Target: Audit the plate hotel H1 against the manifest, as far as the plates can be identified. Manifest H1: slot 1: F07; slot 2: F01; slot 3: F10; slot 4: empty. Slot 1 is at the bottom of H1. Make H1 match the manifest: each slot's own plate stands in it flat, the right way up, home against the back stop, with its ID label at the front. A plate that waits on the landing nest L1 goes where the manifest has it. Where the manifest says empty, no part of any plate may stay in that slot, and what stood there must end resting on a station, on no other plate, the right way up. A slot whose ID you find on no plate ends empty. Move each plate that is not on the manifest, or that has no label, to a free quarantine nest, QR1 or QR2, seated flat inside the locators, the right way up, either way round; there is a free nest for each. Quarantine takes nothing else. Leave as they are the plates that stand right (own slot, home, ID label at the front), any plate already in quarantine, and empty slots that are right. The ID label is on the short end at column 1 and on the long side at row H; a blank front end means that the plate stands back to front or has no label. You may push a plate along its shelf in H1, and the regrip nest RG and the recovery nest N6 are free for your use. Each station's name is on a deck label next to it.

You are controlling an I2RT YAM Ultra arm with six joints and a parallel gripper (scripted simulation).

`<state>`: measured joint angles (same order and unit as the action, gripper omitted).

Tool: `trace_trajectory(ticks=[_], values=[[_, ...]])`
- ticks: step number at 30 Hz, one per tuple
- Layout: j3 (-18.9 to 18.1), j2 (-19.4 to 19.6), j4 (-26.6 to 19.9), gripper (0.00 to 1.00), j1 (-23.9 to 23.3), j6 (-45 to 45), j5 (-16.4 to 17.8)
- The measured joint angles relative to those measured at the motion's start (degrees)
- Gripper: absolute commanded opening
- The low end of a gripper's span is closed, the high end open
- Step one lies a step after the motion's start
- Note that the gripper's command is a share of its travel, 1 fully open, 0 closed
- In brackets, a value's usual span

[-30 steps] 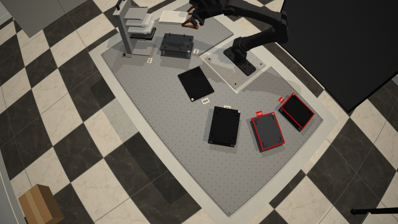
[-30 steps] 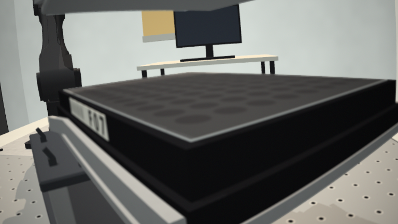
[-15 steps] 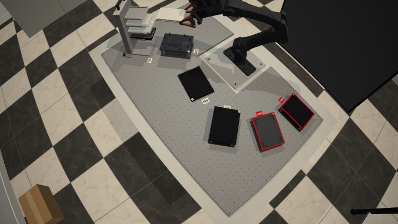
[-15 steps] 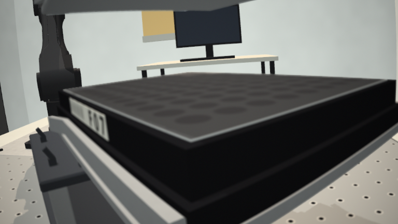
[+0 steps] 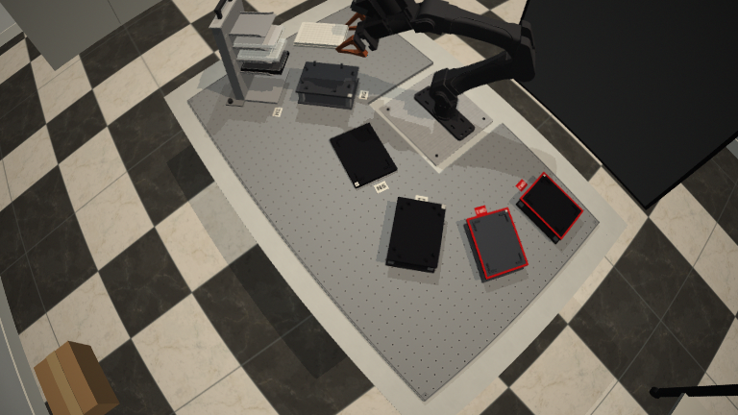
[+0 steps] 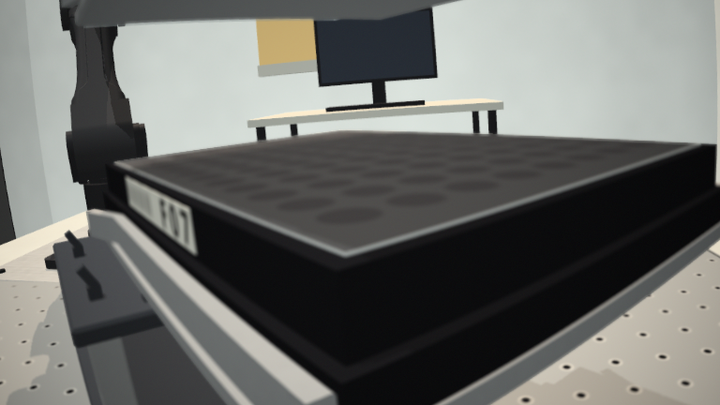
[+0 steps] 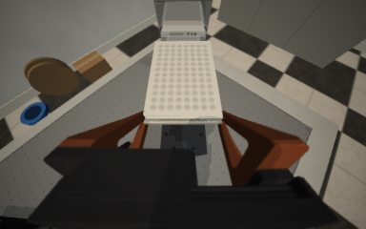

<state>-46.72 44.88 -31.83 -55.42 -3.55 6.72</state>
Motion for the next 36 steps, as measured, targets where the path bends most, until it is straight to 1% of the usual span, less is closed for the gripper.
trace_trajectory(ticks=[36], values=[[4.07,-1.07,2.29,0.86,0.00,0.00,0.00]])
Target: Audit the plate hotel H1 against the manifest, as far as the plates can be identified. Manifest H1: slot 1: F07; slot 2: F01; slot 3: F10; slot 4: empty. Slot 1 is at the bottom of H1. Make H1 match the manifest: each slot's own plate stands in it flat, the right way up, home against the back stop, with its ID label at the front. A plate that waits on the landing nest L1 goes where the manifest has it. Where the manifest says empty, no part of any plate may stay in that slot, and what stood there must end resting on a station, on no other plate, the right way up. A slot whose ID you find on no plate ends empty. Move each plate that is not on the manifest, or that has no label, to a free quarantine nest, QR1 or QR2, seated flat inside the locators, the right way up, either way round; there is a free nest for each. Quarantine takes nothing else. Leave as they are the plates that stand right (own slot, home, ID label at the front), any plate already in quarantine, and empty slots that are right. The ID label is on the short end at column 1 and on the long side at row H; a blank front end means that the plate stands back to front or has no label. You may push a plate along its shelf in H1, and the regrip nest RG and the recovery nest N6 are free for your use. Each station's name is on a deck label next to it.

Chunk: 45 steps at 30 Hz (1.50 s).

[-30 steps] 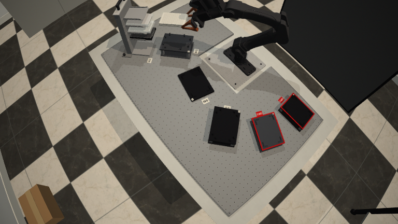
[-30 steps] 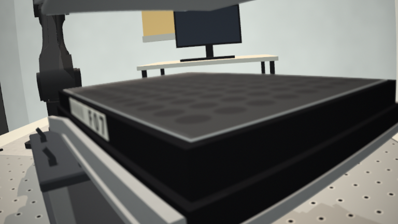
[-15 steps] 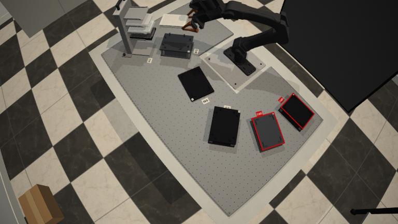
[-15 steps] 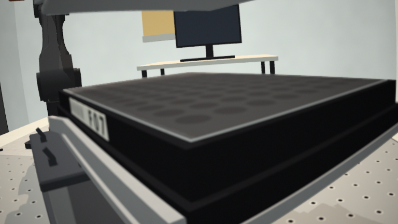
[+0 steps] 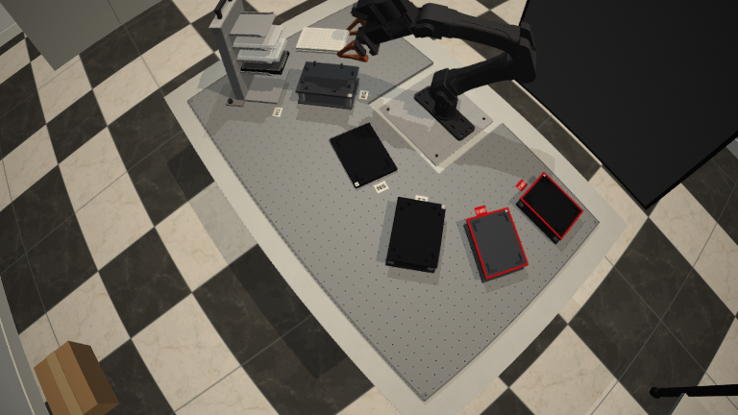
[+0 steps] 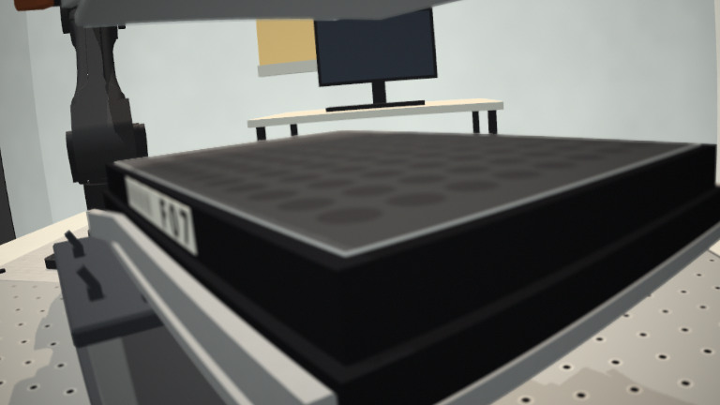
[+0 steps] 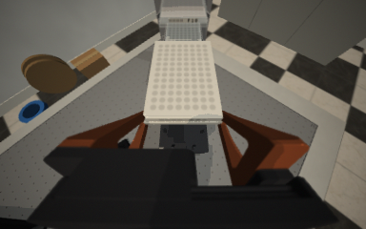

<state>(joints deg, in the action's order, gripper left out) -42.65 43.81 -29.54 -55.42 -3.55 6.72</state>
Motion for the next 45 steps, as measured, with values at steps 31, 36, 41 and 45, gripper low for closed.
trace_trajectory(ticks=[31,36,41,45], values=[[3.30,-0.59,2.36,0.86,0.00,0.00,0.00],[3.89,-0.59,2.84,0.86,0.00,0.00,0.00],[4.48,-0.59,3.23,0.86,0.00,0.00,0.00],[4.61,-0.94,3.52,0.86,0.00,0.00,0.00]])
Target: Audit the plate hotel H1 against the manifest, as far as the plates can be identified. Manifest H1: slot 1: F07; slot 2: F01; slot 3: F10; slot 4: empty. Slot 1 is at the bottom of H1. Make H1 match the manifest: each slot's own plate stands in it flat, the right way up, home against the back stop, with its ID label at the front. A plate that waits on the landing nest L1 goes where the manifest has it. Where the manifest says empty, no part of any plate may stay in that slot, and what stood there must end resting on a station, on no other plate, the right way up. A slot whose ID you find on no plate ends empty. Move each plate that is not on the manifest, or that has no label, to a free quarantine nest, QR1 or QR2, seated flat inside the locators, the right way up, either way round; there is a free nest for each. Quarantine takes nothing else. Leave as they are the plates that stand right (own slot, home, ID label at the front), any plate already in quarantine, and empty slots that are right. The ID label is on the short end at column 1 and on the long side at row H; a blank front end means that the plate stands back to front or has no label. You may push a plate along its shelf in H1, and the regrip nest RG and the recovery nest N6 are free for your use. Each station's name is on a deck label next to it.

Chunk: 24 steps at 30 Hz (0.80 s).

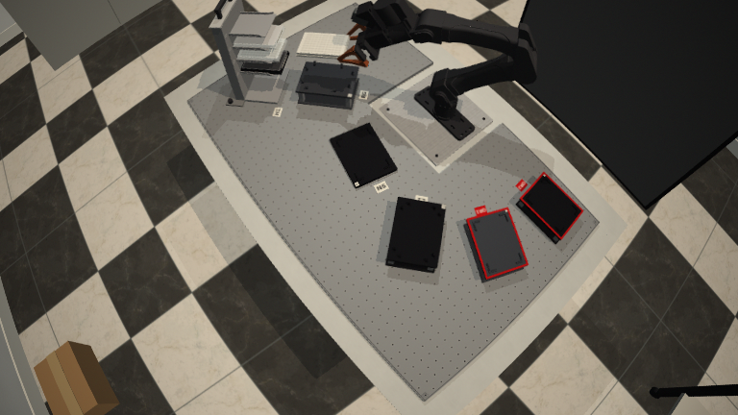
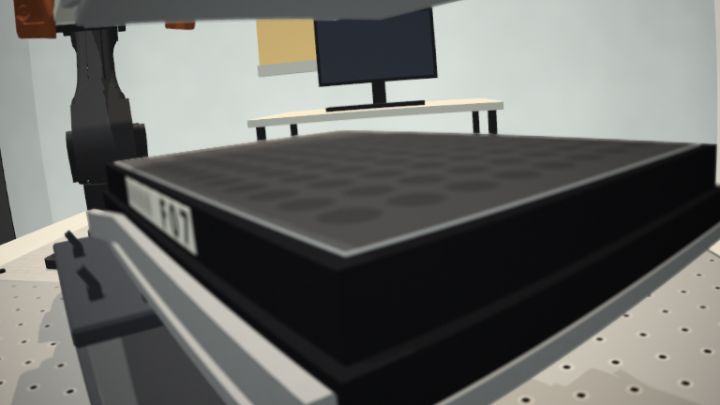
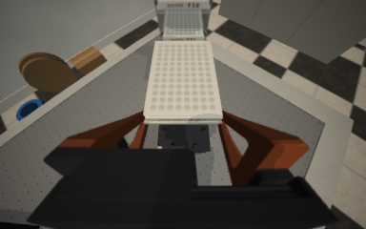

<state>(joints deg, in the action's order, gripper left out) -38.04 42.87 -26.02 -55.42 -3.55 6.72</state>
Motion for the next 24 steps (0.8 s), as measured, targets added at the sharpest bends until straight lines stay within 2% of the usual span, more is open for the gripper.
trace_trajectory(ticks=[24], values=[[2.75,-0.52,2.32,0.86,0.00,0.00,0.00]])
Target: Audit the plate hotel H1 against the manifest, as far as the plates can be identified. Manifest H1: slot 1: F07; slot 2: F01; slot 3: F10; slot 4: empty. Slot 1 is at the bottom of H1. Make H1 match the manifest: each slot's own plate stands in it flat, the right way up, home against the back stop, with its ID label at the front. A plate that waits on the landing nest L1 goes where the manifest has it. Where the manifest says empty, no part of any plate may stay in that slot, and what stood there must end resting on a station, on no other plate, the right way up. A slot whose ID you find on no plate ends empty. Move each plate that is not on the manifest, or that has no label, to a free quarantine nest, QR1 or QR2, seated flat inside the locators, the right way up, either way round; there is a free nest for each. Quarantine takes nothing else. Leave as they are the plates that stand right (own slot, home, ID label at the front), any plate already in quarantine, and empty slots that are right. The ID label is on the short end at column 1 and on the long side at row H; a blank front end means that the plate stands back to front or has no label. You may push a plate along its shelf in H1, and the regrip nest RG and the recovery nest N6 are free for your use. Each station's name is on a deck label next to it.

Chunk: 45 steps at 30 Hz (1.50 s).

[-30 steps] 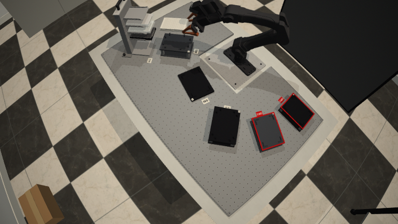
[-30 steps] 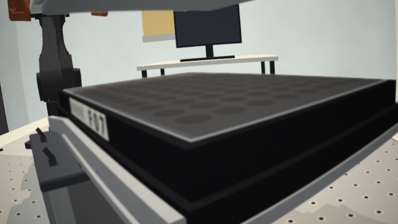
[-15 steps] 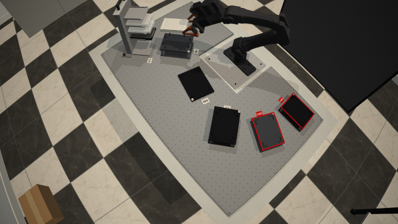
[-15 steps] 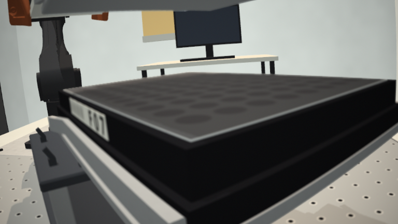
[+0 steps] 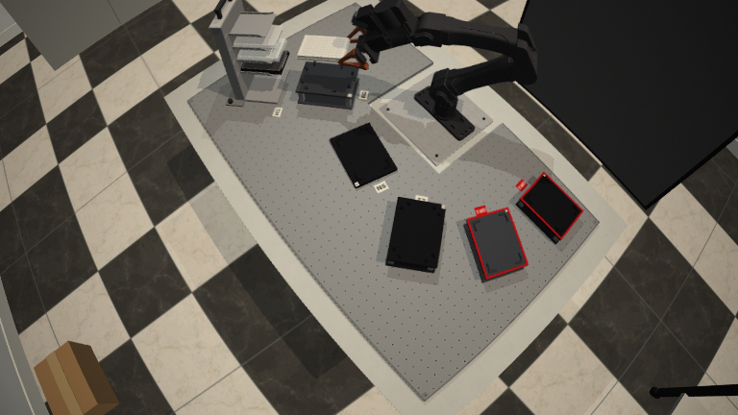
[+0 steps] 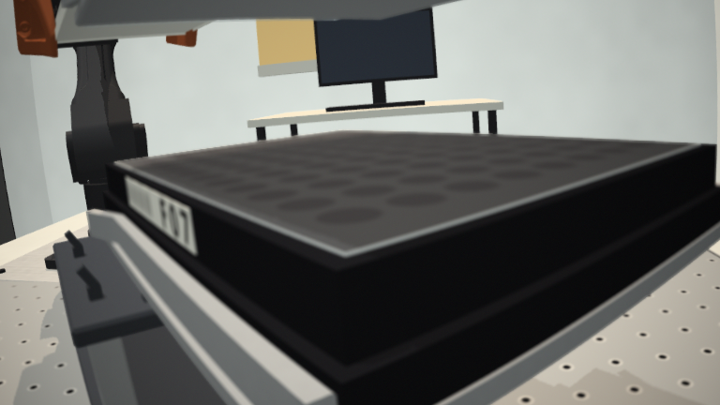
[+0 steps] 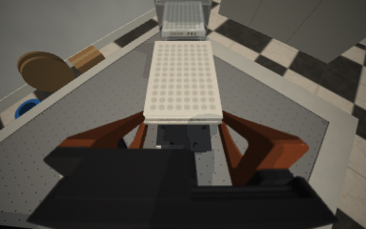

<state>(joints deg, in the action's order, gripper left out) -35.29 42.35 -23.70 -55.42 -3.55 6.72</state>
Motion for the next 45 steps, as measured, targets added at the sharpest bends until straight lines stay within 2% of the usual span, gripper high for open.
trace_trajectory(ticks=[45], values=[[4.39,-0.46,3.93,0.86,0.00,0.00,0.00]])
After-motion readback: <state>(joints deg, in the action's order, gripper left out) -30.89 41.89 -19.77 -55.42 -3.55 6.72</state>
